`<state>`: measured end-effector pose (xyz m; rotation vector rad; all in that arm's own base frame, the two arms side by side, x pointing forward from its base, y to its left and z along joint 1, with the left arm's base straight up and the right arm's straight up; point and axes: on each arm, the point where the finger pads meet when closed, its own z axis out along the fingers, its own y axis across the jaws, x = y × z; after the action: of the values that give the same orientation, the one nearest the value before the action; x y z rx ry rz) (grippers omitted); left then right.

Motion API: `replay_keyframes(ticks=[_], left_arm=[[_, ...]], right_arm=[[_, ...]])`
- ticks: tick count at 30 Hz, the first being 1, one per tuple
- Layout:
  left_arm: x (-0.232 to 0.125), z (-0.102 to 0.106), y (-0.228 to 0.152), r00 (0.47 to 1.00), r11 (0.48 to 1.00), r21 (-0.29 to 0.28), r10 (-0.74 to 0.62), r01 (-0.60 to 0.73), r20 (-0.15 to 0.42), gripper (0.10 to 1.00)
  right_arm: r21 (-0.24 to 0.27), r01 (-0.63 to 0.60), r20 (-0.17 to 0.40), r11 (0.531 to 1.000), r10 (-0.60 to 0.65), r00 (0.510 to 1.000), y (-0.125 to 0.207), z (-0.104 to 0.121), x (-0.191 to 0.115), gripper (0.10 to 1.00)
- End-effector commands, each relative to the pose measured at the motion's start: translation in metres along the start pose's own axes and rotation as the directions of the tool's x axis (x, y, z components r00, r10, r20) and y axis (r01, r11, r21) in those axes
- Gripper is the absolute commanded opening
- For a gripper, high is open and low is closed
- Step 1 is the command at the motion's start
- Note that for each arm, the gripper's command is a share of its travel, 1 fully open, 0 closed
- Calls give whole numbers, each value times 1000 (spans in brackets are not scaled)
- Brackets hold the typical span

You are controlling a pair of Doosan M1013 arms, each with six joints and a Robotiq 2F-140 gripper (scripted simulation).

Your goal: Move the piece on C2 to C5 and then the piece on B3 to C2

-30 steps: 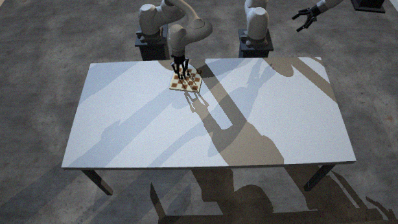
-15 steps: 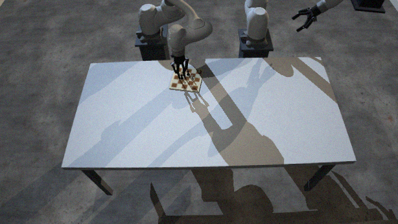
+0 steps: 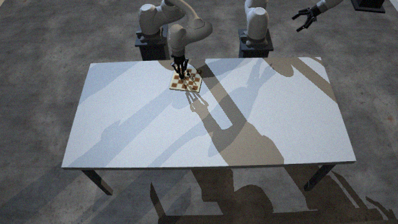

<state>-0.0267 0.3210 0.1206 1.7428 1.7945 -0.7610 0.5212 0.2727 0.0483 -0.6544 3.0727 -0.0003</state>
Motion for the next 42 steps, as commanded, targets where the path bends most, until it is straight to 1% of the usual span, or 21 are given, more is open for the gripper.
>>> replay_keyframes(ticks=[1, 24, 27, 30, 34, 36, 42], left_arm=[[0, 0, 0, 1000, 1000, 0, 0, 0, -1, 1000], [0, 0, 0, 1000, 1000, 0, 0, 0, -1, 1000], [0, 0, 0, 1000, 1000, 0, 0, 0, -1, 1000], [0, 0, 0, 1000, 1000, 0, 0, 0, -1, 1000], [0, 0, 0, 1000, 1000, 0, 0, 0, -1, 1000], [0, 0, 0, 1000, 1000, 0, 0, 0, -1, 1000], [0, 0, 0, 1000, 1000, 0, 0, 0, -1, 1000]], right_arm=[[0, 0, 1, 1000, 0, 1000, 0, -1, 0, 99], [0, 0, 1, 1000, 0, 1000, 0, -1, 0, 99], [0, 0, 1, 1000, 0, 1000, 0, -4, 0, 99], [0, 0, 1, 1000, 0, 1000, 0, -15, 0, 99], [0, 0, 1, 1000, 0, 1000, 0, -41, 0, 99], [0, 0, 1, 1000, 0, 1000, 0, -41, 0, 99], [0, 0, 1, 1000, 0, 1000, 0, -85, 0, 99]])
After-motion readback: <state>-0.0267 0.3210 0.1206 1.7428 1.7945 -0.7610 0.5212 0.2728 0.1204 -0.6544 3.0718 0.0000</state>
